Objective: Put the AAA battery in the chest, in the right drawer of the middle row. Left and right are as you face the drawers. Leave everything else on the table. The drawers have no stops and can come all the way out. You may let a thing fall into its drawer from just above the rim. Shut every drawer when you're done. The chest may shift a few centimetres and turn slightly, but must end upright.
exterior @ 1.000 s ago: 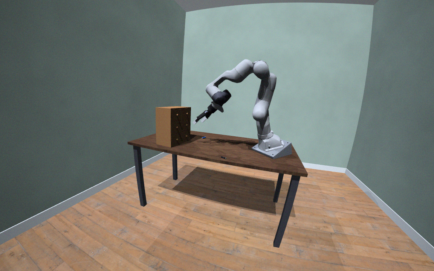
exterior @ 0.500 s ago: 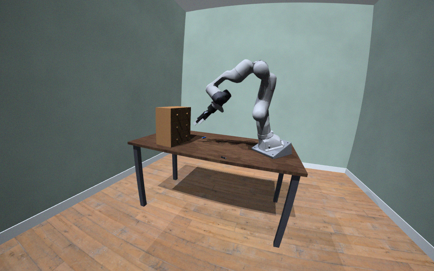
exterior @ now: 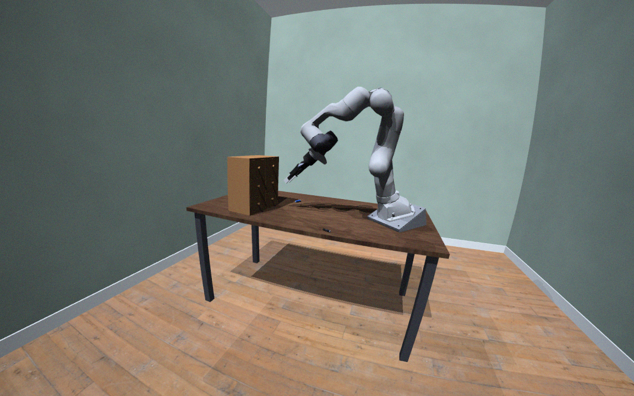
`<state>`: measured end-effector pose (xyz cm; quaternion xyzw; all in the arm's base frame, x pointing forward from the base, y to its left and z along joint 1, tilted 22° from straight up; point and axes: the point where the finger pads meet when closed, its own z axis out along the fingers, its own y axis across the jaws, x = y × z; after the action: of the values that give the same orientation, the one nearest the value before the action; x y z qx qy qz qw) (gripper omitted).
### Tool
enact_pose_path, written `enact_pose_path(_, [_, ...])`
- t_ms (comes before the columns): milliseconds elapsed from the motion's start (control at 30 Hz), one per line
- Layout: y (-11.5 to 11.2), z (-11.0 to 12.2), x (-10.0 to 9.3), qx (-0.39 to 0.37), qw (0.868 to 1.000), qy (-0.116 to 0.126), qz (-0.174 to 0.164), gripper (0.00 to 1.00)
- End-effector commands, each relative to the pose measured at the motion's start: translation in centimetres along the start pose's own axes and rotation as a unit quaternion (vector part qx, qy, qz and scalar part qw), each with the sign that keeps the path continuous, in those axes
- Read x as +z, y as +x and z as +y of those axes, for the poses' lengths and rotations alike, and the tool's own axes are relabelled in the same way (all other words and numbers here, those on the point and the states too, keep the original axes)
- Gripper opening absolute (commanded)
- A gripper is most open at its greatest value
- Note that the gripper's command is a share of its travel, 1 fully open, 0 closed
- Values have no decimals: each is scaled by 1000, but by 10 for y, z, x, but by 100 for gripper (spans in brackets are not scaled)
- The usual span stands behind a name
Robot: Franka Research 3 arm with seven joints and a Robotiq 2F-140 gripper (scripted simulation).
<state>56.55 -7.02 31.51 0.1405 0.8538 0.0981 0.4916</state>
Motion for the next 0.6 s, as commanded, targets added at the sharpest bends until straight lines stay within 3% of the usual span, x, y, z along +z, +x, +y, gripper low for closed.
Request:
enact_pose_path(0, [1,1,1,-1,1000,-1,1,28])
enact_pose_path(267, [-2,1,8,-1,1000,-1,1,28])
enact_pose_path(567, [-15,1,33,-1,1000,-1,1,28])
